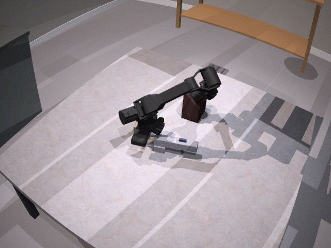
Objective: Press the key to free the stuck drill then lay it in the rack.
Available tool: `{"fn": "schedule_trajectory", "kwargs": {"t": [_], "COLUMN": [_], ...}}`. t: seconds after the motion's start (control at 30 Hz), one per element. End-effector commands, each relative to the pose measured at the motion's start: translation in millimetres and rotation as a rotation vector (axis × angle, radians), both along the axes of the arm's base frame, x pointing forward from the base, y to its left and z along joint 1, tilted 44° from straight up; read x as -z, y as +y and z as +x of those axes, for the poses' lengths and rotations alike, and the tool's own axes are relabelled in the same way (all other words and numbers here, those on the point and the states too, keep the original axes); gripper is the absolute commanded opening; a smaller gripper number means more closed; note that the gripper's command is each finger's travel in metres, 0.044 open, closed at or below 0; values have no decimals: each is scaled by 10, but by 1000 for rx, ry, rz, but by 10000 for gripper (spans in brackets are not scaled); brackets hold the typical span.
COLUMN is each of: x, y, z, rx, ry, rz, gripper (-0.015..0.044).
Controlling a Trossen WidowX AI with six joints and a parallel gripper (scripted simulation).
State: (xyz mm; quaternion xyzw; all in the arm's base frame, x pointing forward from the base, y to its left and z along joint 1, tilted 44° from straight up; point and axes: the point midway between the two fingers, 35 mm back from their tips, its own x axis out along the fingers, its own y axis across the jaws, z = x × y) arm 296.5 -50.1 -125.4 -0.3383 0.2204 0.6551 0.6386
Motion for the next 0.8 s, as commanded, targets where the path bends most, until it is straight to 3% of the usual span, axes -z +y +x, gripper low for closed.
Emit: {"fn": "schedule_trajectory", "kwargs": {"t": [0.0, 0.47, 0.77], "x": [45, 184, 153], "y": [-62, -212, -163], "z": [29, 68, 40], "rx": [-1, -1, 0], "ry": [-3, -4, 0], "rz": [-5, -6, -1], "gripper": [0, 0, 236]}}
